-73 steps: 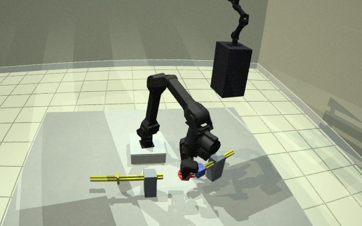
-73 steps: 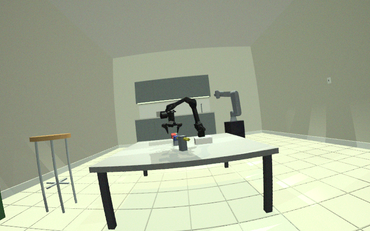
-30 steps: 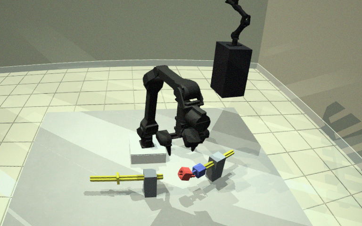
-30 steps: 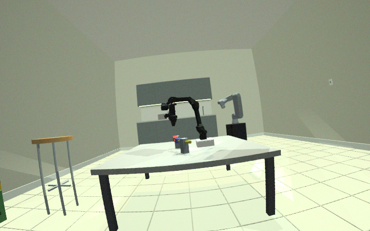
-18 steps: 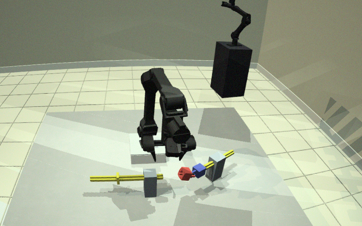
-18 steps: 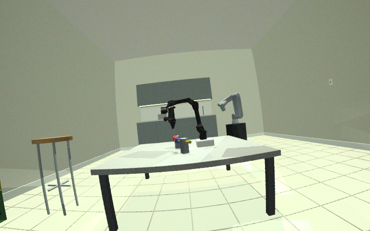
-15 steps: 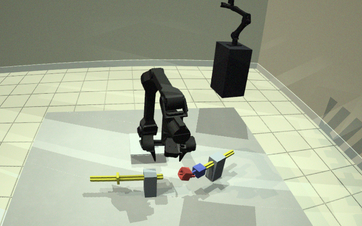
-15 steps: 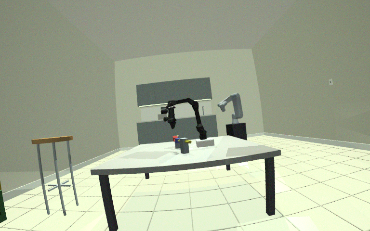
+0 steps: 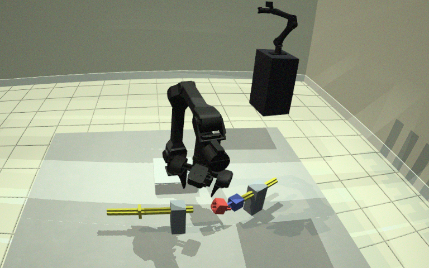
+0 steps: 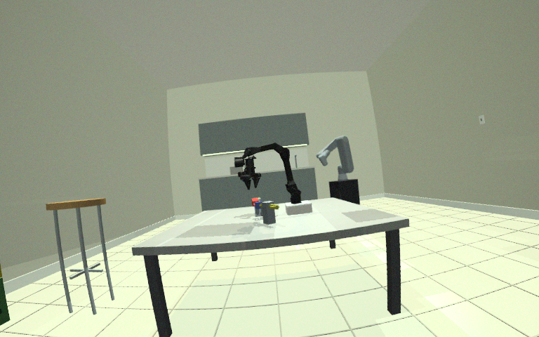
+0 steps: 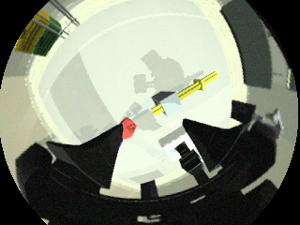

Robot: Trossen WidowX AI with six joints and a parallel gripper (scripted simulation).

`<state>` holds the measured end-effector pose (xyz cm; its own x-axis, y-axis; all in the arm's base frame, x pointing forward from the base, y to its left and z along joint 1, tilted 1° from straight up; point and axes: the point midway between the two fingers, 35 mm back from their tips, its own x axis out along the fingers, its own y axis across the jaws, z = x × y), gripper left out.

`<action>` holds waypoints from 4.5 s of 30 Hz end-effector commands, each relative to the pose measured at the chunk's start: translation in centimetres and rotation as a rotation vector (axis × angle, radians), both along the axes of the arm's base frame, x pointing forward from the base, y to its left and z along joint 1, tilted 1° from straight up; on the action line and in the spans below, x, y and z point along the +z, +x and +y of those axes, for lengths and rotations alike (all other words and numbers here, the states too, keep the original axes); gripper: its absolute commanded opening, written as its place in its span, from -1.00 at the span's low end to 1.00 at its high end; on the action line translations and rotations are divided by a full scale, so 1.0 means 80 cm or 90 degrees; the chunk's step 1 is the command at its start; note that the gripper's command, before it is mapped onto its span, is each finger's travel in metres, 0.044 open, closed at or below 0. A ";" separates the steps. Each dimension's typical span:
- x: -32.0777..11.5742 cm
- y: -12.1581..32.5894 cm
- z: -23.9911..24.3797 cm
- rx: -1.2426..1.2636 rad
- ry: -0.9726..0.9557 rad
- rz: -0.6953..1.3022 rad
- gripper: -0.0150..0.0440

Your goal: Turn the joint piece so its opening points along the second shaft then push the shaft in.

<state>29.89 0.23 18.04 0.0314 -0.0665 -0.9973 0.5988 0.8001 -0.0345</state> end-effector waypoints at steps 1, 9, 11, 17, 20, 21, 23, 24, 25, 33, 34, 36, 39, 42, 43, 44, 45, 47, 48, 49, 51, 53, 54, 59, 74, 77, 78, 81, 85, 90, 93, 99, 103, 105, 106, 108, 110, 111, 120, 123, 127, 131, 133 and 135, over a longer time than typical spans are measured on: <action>-0.002 0.000 0.001 -0.068 -0.011 -0.007 1.00; -0.006 0.000 0.002 -0.207 -0.027 -0.022 1.00; -0.007 0.000 0.003 -0.242 -0.031 -0.027 1.00; -0.010 0.000 0.004 -0.346 -0.041 -0.042 1.00; -0.012 0.000 0.004 -0.397 -0.046 -0.052 1.00; -0.012 0.000 0.005 -0.415 -0.048 -0.055 1.00; -0.013 0.000 0.005 -0.449 -0.051 -0.061 1.00; -0.014 0.000 0.005 -0.466 -0.053 -0.065 1.00; -0.014 0.000 0.005 -0.483 -0.054 -0.068 1.00; -0.016 0.000 0.006 -0.561 -0.060 -0.085 1.00; -0.016 0.000 0.006 -0.561 -0.060 -0.085 1.00; -0.017 0.000 0.006 -0.561 -0.060 -0.085 1.00; -0.029 0.002 0.007 -0.561 -0.060 -0.085 1.00; -0.045 0.005 0.007 -0.560 -0.060 -0.085 1.00; -0.050 0.005 0.007 -0.560 -0.060 -0.085 1.00; -0.056 0.006 0.007 -0.560 -0.060 -0.085 1.00; -0.061 0.006 0.007 -0.560 -0.060 -0.085 1.00; -0.071 0.006 0.007 -0.560 -0.060 -0.085 1.00; -0.077 0.006 0.007 -0.560 -0.060 -0.085 1.00; -0.082 0.006 0.007 -0.560 -0.060 -0.085 1.00; -0.093 0.006 0.007 -0.560 -0.060 -0.085 1.00; -0.103 0.005 0.007 -0.560 -0.060 -0.085 1.00; -0.108 0.005 0.007 -0.560 -0.060 -0.085 1.00; -0.116 0.004 0.008 -0.560 -0.060 -0.085 1.00; -0.116 0.000 0.090 -0.560 -0.057 -0.083 1.00; -0.116 -0.001 0.094 -0.560 -0.057 -0.083 1.00; -0.116 -0.001 0.094 -0.560 -0.057 -0.083 1.00; -0.121 0.000 0.093 -0.560 -0.057 -0.083 1.00; -0.129 0.000 0.092 -0.560 -0.057 -0.083 1.00; -0.139 0.001 0.090 -0.560 -0.057 -0.083 1.00; -0.145 0.001 0.089 -0.560 -0.057 -0.083 1.00; -0.152 0.002 0.087 -0.560 -0.057 -0.083 0.91; -0.152 0.002 0.087 -0.560 -0.057 -0.083 0.56; -0.152 0.002 0.087 -0.560 -0.057 -0.083 0.38; -0.152 0.002 0.087 -0.560 -0.057 -0.083 0.29; -0.152 0.002 0.087 -0.560 -0.057 -0.083 0.12; -0.152 0.002 0.087 -0.560 -0.057 -0.083 0.12; -0.152 0.002 0.087 -0.560 -0.057 -0.083 0.12; -0.152 0.002 0.087 -0.560 -0.057 -0.083 0.12; -0.152 0.002 0.087 -0.560 -0.057 -0.083 0.12; -0.152 0.002 0.087 -0.560 -0.057 -0.083 0.12; -0.152 0.002 0.087 -0.560 -0.057 -0.083 0.12; -0.152 0.002 0.087 -0.560 -0.057 -0.083 0.12; -0.152 0.002 0.087 -0.560 -0.057 -0.083 0.12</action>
